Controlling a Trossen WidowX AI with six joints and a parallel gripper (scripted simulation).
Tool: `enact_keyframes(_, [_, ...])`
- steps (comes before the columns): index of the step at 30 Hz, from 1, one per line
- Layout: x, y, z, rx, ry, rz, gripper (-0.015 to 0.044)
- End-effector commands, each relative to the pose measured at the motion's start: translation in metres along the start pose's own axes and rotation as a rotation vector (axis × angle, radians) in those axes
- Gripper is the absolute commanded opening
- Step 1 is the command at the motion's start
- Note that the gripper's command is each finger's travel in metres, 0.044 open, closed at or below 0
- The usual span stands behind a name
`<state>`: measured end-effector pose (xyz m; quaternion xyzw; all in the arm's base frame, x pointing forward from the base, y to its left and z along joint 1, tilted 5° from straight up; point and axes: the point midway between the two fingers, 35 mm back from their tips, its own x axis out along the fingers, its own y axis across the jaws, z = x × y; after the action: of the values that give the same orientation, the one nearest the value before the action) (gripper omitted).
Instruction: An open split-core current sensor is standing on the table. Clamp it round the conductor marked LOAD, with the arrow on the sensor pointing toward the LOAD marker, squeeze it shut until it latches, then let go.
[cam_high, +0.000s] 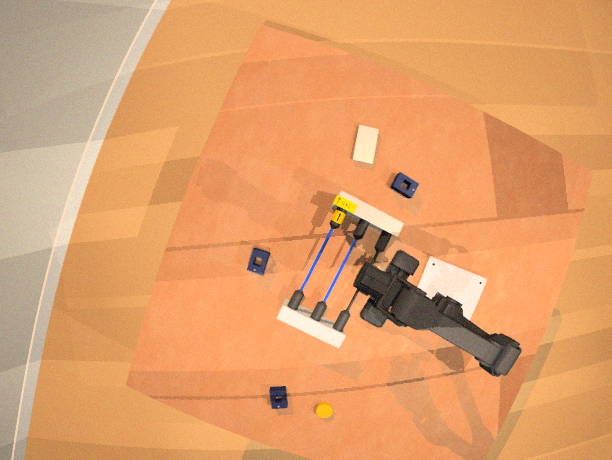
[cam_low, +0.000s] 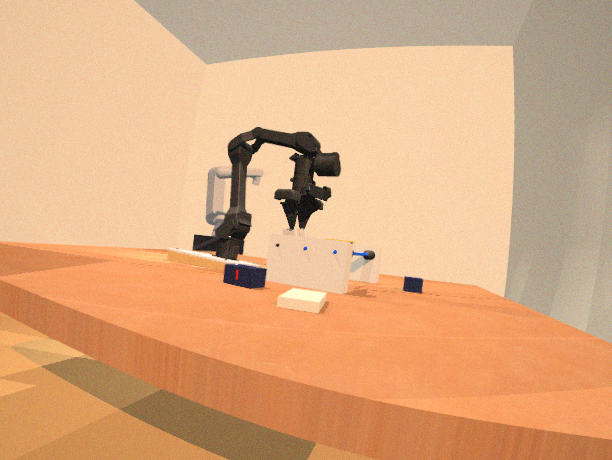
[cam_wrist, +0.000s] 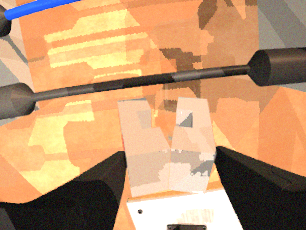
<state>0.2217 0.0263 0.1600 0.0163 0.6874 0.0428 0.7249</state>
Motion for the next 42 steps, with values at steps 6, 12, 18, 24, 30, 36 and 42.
enact_keyframes(6, [-0.040,-0.001,-0.005,-0.002,-0.004,-0.006,0.0000])
enact_keyframes(12, [-0.041,-0.001,0.000,-0.060,-0.014,-0.006,0.0000])
enact_keyframes(18, [-0.041,0.000,0.020,-0.265,-0.047,-0.010,0.0000])
enact_keyframes(24, [-0.040,0.002,0.040,-0.479,-0.081,-0.022,0.0000])
enact_keyframes(30, [-0.040,0.003,0.060,-0.693,-0.114,-0.041,0.0000])
enact_keyframes(36, [-0.039,0.004,0.080,-0.906,-0.144,-0.068,0.0000])
enact_keyframes(42, [-0.038,0.006,0.100,-1.119,-0.172,-0.102,0.0000])
